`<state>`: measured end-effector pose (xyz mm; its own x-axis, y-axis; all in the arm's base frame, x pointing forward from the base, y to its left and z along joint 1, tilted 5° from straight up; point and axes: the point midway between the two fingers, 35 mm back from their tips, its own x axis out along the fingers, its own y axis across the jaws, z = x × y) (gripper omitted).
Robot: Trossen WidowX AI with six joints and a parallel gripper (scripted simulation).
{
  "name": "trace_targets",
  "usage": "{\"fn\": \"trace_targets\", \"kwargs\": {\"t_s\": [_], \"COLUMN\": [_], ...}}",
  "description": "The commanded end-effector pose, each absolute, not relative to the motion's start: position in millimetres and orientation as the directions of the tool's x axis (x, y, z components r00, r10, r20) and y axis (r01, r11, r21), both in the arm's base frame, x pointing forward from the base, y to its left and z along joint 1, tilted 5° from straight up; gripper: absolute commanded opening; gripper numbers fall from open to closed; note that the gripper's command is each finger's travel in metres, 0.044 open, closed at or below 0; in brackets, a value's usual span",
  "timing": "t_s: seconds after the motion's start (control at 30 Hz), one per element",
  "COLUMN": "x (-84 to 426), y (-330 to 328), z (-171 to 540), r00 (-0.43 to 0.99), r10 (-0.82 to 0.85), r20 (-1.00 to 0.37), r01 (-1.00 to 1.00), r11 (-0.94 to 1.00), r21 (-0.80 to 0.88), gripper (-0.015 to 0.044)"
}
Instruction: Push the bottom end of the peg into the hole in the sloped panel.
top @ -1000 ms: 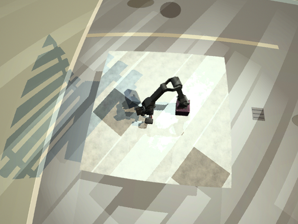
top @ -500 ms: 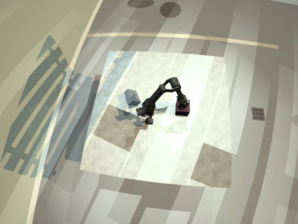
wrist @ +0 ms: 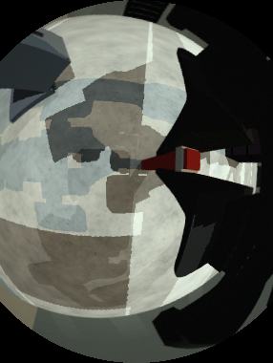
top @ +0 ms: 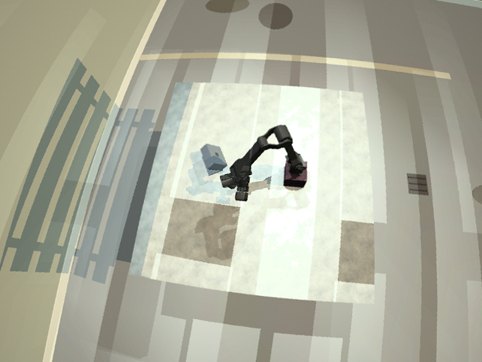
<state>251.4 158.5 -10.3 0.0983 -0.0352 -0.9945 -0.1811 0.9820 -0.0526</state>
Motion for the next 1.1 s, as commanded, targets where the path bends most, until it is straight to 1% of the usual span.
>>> {"fn": "trace_targets", "kwargs": {"t_s": [0.0, 0.17, 0.63, 1.07], "x": [251.5, 251.8, 244.7, 251.2], "y": [158.6, 159.6, 160.7, 155.2], "z": [-9.8, -1.2, 68.8, 68.4], "r00": [0.099, 0.098, 0.093, 0.09], "r10": [-0.035, -0.035, -0.033, 0.008], "r20": [-0.994, -0.995, -0.995, -0.996], "r01": [-0.181, -0.181, -0.184, -0.133], "r11": [0.982, 0.982, 0.982, 0.991], "r21": [-0.053, -0.052, -0.049, -0.004], "gripper": [0.0006, 0.0, 0.0, 0.0]}}
